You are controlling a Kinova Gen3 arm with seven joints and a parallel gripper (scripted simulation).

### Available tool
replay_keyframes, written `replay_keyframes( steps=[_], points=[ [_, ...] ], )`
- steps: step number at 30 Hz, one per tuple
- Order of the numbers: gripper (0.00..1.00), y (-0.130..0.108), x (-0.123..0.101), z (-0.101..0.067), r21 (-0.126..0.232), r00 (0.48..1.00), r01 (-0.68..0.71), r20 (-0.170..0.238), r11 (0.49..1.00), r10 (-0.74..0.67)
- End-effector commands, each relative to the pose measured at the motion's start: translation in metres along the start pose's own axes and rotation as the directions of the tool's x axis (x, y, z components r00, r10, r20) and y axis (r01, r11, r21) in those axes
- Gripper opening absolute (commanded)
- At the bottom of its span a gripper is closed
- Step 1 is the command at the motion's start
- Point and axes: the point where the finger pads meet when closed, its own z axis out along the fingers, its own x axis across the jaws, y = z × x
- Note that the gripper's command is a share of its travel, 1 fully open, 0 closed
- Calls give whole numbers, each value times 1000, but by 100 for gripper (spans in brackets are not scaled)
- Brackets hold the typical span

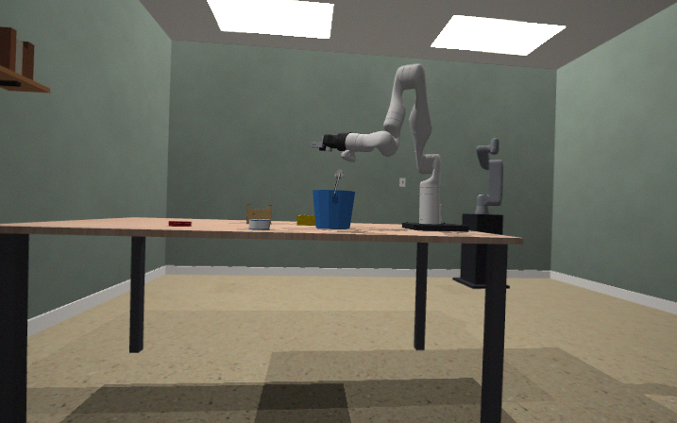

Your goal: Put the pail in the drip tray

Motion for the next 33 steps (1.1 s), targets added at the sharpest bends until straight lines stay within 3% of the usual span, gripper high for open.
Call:
replay_keyframes(
  steps=[1,20,27,33],
  points=[
    [100,1,0,0,-1,1000,-2,0,1000,2],
    [100,1,-1,0,0,1000,-1,3,1000,1],
    [100,-2,-9,4,19,999,2,36,1000,-2],
    [100,-5,-24,9,42,995,3,96,999,-7]
  ],
)
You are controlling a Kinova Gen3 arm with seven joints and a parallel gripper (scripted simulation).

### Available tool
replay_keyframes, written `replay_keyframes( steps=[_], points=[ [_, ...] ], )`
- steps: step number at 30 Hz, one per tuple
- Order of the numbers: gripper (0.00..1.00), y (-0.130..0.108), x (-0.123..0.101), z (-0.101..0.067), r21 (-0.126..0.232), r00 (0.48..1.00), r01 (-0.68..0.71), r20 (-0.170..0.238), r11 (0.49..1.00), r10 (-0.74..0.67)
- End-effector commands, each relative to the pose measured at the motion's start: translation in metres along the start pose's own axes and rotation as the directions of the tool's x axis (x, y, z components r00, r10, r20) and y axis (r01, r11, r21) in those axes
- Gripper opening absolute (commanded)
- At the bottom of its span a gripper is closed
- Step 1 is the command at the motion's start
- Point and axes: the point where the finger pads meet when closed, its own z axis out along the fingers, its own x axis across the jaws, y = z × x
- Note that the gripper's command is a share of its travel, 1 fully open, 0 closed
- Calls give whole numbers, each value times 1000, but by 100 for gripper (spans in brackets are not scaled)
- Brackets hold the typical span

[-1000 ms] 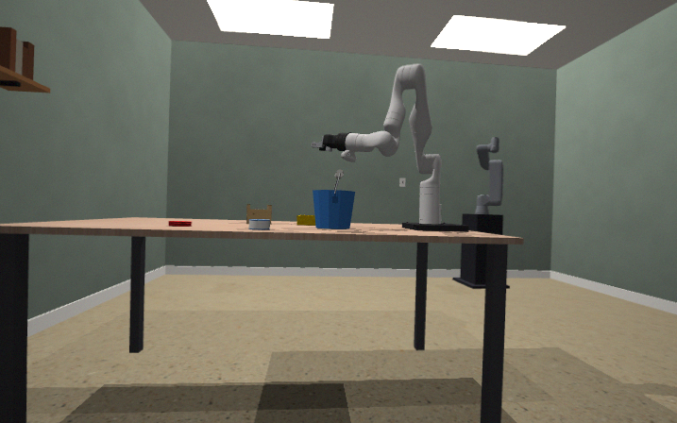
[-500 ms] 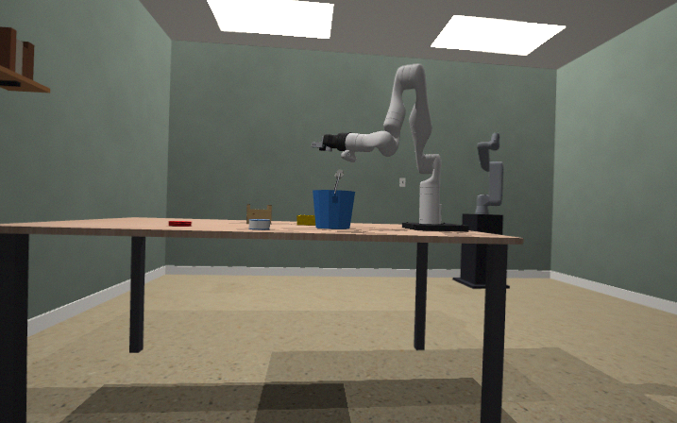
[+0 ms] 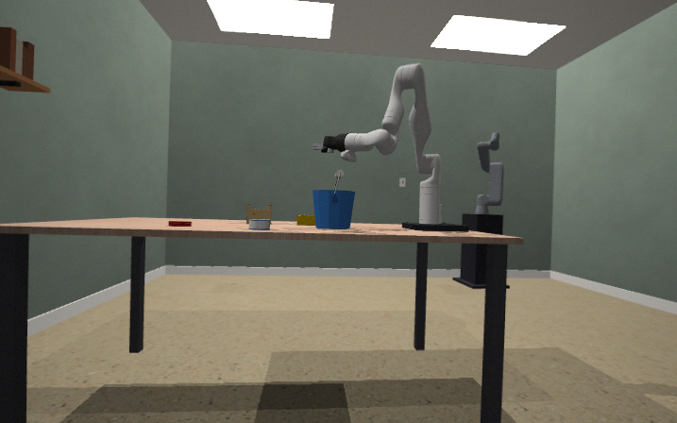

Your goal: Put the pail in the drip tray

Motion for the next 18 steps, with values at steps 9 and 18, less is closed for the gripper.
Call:
replay_keyframes(
  steps=[9,18],
  points=[
    [100,-11,-49,17,98,980,-8,197,995,-12],
    [100,-29,-99,18,232,918,-51,394,971,-46]
  ],
)
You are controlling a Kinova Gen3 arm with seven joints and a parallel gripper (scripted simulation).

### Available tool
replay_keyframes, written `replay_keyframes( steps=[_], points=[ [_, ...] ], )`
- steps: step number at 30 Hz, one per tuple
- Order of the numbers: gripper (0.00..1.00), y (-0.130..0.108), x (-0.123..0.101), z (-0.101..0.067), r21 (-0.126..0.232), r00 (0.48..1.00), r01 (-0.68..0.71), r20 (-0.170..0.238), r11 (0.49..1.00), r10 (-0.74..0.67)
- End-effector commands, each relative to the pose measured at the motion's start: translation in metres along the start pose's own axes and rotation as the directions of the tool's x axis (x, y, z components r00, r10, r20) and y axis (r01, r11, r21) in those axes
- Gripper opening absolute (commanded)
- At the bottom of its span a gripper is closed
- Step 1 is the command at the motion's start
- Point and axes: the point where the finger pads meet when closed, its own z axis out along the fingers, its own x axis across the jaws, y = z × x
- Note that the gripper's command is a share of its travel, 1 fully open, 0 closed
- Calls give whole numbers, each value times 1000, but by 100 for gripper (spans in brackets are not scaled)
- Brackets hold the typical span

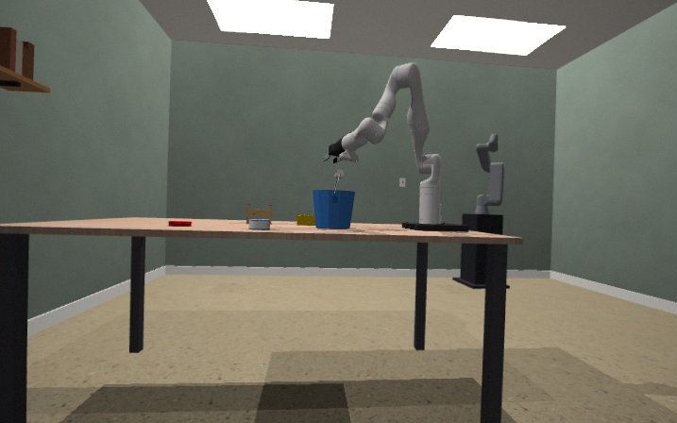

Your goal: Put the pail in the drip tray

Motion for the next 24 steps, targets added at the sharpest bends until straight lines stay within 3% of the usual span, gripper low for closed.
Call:
replay_keyframes(
  steps=[1,7,13,15,17,18,24],
  points=[
    [100,0,-13,11,50,997,-13,74,999,9],
    [100,-26,-48,11,241,969,-54,248,969,-7],
    [100,-52,-66,-8,447,926,-143,376,883,-41],
    [100,-59,-67,-17,512,913,-179,405,840,-52],
    [100,-59,-67,-17,512,913,-179,405,840,-52],
    [100,-61,-69,-22,539,905,-196,422,819,-61],
    [100,-72,-52,-57,698,886,-305,457,648,-74]
  ],
)
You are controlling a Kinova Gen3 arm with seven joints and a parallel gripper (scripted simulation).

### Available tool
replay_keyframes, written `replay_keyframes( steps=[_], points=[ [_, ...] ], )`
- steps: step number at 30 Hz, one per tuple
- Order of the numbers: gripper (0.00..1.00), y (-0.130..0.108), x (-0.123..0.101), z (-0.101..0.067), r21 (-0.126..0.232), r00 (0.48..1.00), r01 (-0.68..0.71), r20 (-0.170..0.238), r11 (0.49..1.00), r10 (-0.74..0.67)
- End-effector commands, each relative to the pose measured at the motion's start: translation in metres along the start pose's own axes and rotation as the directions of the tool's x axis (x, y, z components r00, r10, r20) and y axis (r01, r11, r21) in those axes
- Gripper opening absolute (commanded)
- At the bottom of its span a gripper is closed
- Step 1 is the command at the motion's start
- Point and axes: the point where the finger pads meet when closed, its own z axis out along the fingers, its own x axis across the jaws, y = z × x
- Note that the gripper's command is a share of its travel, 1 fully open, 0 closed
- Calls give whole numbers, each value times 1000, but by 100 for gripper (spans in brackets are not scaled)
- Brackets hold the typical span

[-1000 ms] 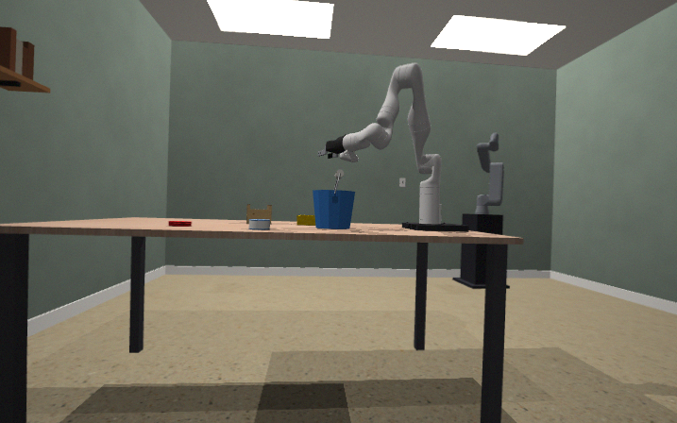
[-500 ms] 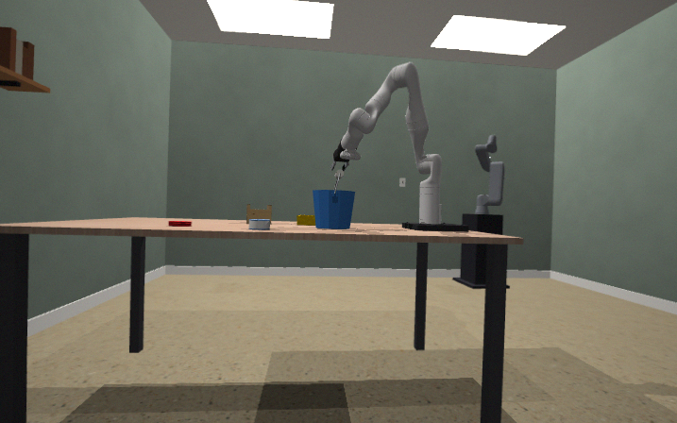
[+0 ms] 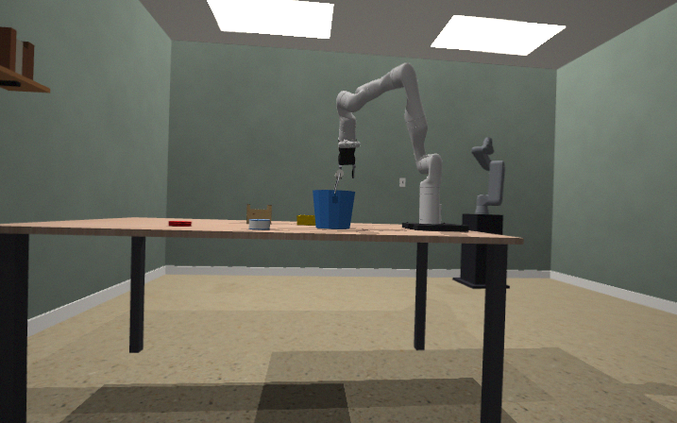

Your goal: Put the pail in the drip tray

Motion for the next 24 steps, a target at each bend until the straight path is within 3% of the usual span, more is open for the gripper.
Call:
replay_keyframes(
  steps=[1,8,10,17,24],
  points=[
    [100,-7,5,-13,153,999,-31,21,988,28],
    [100,-30,17,-54,387,999,-41,9,921,40],
    [100,-30,17,-54,387,999,-41,9,921,40],
    [100,-39,31,-93,536,998,-34,-27,844,58],
    [100,-41,40,-116,608,996,-35,-47,793,79]
  ],
)
